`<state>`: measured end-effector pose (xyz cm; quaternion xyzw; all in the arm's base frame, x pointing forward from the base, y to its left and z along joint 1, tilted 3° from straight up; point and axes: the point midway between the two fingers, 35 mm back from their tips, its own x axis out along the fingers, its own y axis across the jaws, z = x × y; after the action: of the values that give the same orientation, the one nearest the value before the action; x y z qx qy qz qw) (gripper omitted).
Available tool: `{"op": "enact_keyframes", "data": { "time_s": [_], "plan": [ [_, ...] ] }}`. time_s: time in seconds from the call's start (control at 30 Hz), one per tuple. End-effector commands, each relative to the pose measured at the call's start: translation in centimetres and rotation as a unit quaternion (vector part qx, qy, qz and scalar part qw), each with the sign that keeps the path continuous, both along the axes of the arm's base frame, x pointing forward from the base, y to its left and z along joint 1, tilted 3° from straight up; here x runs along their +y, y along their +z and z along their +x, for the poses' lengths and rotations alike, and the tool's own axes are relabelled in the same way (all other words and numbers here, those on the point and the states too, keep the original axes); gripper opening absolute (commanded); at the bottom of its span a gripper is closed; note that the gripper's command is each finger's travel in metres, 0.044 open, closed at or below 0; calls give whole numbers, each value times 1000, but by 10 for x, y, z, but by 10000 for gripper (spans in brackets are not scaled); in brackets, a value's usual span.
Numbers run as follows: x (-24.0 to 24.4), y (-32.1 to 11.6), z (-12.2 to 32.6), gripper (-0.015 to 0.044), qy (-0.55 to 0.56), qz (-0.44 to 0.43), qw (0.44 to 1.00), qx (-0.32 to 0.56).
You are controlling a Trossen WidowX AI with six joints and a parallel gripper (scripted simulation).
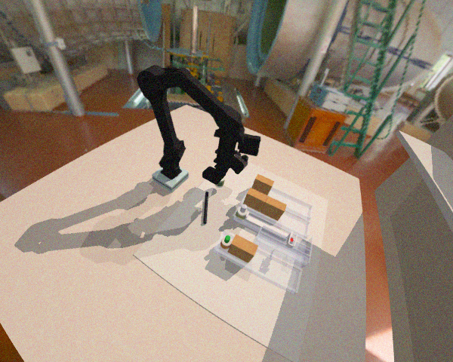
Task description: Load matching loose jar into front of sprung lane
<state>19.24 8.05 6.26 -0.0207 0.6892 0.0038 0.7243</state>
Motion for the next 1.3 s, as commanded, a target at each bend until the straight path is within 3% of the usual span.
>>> {"op": "enact_keyframes", "data": {
  "time_s": [0.0,0.4,0.57,1.27],
  "plan": [
    [2,25,4,0,2,2,1000,-8],
    [0,79,-2,0,2,2,1000,-8],
    [-1,78,1,0,3,2,1000,-8],
    [-67,41,92,0,21,-3,1000,-12]
  ]
}}
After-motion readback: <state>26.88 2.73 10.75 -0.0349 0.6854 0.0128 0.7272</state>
